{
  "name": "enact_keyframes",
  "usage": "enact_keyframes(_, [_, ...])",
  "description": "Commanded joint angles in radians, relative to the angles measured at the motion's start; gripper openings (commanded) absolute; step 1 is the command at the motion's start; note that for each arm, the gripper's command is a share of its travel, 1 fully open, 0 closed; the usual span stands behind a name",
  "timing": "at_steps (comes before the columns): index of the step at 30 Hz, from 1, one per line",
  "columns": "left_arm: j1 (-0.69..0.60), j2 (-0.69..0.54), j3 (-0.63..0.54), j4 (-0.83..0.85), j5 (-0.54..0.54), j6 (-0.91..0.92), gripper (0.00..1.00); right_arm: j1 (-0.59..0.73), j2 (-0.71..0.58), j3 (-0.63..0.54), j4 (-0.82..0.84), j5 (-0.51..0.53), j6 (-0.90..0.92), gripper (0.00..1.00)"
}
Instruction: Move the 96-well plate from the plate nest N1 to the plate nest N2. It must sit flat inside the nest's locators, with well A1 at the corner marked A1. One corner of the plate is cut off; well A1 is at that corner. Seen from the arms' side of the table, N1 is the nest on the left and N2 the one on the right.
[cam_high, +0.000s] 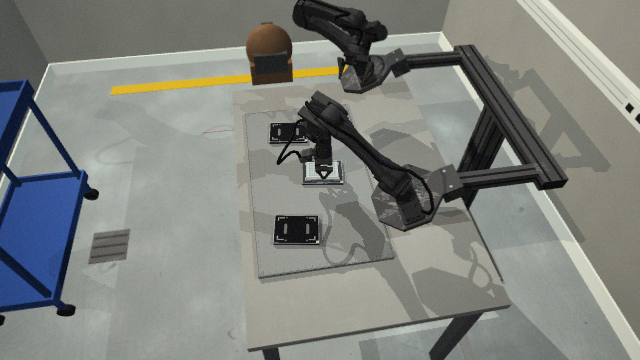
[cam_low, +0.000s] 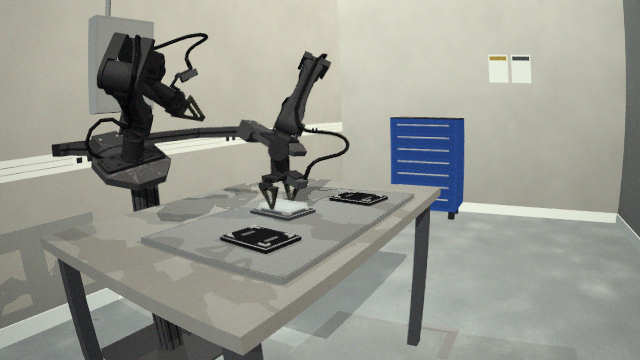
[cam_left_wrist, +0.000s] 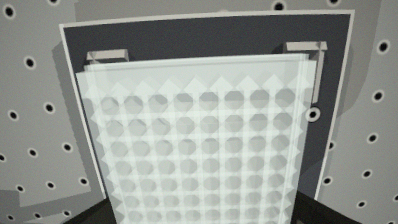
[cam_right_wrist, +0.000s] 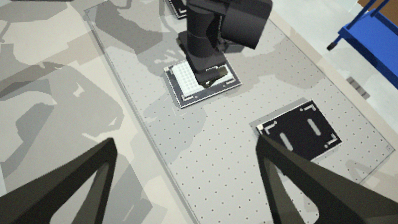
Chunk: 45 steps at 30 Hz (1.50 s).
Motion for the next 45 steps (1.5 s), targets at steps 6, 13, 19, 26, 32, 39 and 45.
enact_keyframes(6, [0.013,0.049,-0.017,0.084,0.018,0.038,0.8,0.01,0.013,0.033,-0.007,0.026,0.006,1.0])
enact_keyframes(13, [0.004,0.019,-0.02,0.054,0.022,0.03,0.8,0.01,0.013,0.033,-0.007,0.026,0.006,1.0])
enact_keyframes(19, [-0.008,0.002,-0.028,0.052,0.027,0.038,0.8,0.01,0.013,0.033,-0.007,0.026,0.006,1.0])
enact_keyframes(26, [-0.009,0.0,-0.029,0.053,0.026,0.038,0.8,0.01,0.013,0.033,-0.007,0.026,0.006,1.0])
enact_keyframes(32, [-0.006,0.0,-0.018,0.053,0.018,0.031,0.8,0.01,0.013,0.033,-0.007,0.026,0.006,1.0])
enact_keyframes(39, [-0.004,-0.007,-0.003,0.023,0.002,0.011,0.8,0.01,0.013,0.033,-0.007,0.026,0.006,1.0])
enact_keyframes(45, [0.007,0.021,-0.003,0.069,0.015,0.033,0.8,0.01,0.013,0.033,-0.007,0.026,0.006,1.0])
